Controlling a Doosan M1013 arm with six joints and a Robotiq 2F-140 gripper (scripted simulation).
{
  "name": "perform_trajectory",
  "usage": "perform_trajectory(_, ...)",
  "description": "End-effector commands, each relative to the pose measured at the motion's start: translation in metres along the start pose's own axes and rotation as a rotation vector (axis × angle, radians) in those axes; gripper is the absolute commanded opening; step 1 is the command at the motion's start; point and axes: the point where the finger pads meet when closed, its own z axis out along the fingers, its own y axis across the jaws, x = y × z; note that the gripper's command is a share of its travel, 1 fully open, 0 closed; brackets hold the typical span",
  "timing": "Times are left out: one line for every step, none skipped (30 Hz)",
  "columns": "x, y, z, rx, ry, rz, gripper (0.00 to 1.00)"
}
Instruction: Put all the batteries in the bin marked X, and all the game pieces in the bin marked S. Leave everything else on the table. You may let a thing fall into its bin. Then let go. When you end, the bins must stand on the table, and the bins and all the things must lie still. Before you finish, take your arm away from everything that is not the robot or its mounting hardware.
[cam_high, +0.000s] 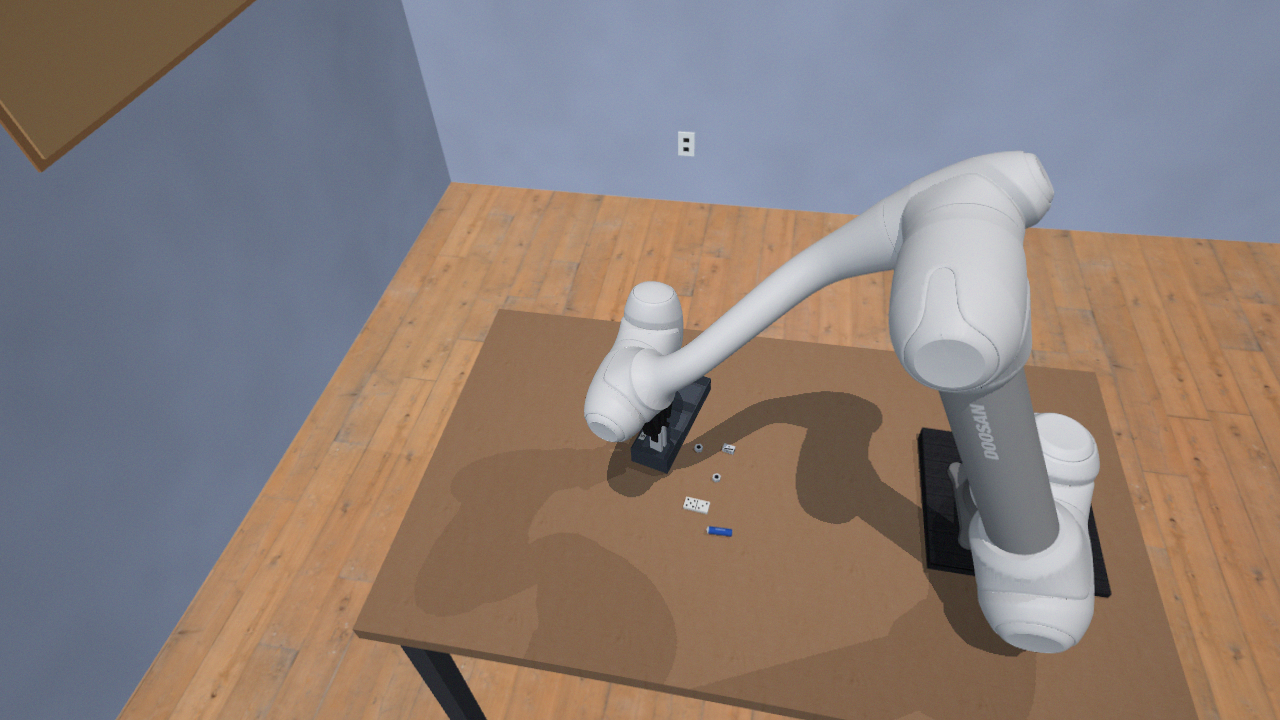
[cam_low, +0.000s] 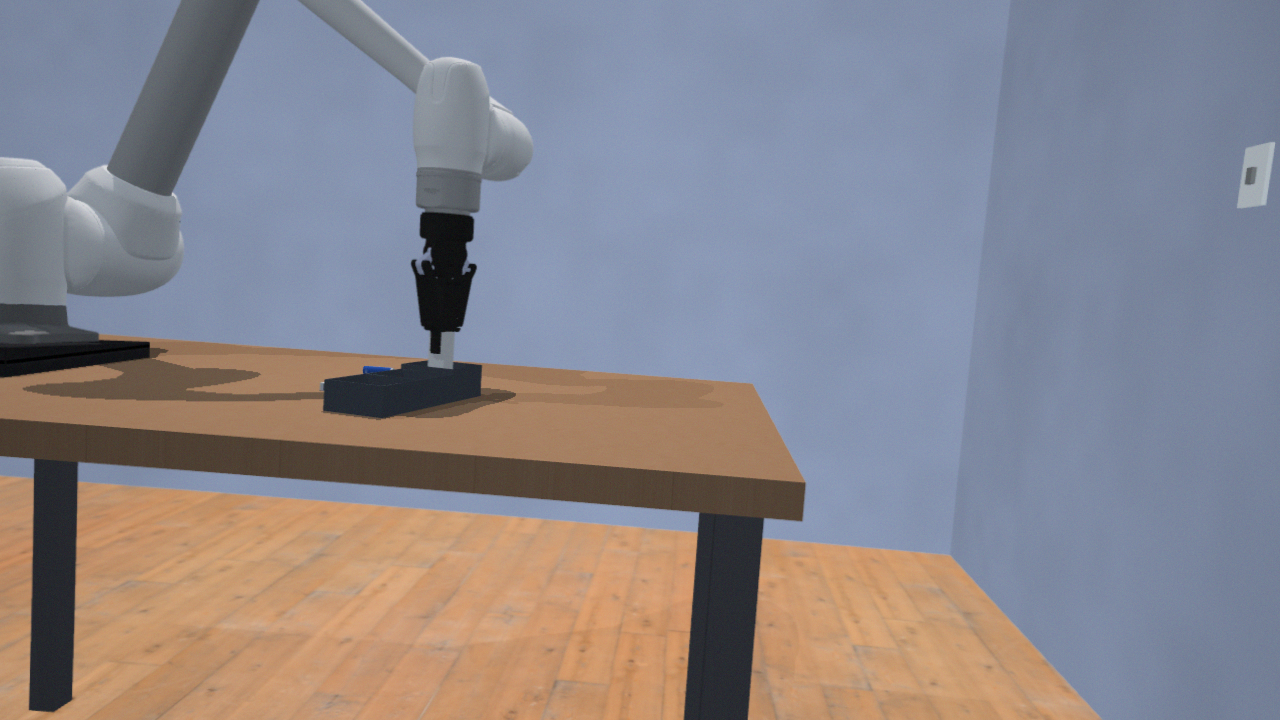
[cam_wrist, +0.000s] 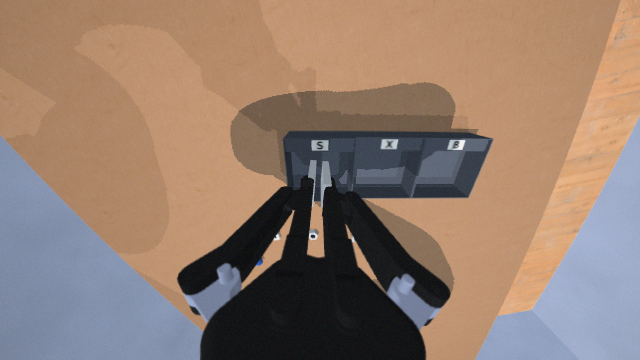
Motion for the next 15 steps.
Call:
perform_trajectory(0.0000, 0.0000, 0.0054, 0.000, 0.000, 0.000, 0.05)
perform_trajectory(0.0000, 0.0000, 0.0080, 0.000, 0.000, 0.000, 0.05)
perform_trajectory(0.0000, 0.0000, 0.0107, 0.000, 0.000, 0.000, 0.05)
perform_trajectory(0.0000, 0.0000, 0.0114, 0.000, 0.000, 0.000, 0.05)
perform_trajectory(0.0000, 0.0000, 0.0114, 0.000, 0.000, 0.000, 0.05)
perform_trajectory(0.0000, 0.0000, 0.0114, 0.000, 0.000, 0.000, 0.05)
perform_trajectory(0.0000, 0.0000, 0.0114, 0.000, 0.000, 0.000, 0.05)
perform_trajectory(0.0000, 0.0000, 0.0114, 0.000, 0.000, 0.000, 0.05)
perform_trajectory(0.0000, 0.0000, 0.0114, 0.000, 0.000, 0.000, 0.05)
perform_trajectory(0.0000, 0.0000, 0.0114, 0.000, 0.000, 0.000, 0.05)
perform_trajectory(0.0000, 0.0000, 0.0114, 0.000, 0.000, 0.000, 0.05)
perform_trajectory(0.0000, 0.0000, 0.0114, 0.000, 0.000, 0.000, 0.05)
perform_trajectory(0.0000, 0.0000, 0.0114, 0.000, 0.000, 0.000, 0.05)
perform_trajectory(0.0000, 0.0000, 0.0114, 0.000, 0.000, 0.000, 0.05)
perform_trajectory(0.0000, 0.0000, 0.0114, 0.000, 0.000, 0.000, 0.05)
